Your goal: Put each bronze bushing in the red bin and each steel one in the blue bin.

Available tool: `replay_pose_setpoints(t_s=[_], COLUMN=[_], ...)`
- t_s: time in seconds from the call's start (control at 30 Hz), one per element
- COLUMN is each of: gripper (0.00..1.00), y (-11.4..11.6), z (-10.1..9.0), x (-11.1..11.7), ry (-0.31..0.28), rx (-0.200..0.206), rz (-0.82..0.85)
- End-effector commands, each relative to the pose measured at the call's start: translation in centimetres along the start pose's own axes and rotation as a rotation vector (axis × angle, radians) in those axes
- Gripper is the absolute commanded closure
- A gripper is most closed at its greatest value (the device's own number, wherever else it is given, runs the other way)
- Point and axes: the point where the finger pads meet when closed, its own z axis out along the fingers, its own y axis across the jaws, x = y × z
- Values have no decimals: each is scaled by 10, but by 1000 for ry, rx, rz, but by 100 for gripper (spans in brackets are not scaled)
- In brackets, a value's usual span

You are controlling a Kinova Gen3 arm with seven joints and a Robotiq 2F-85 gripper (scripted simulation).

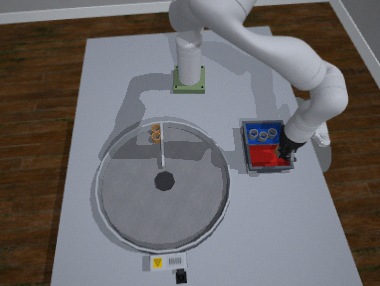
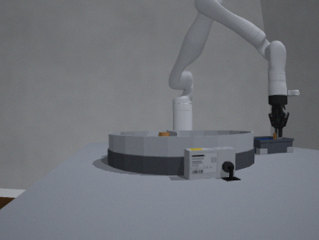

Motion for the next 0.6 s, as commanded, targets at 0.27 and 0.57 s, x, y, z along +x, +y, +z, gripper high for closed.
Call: replay_pose_setpoints(t_s=[0.27,0.57], gripper=[100,100], y=[0,0], z=[6,10], x=[1,1], ry=[1,1], rx=[-1,0], rz=[-1,-1])
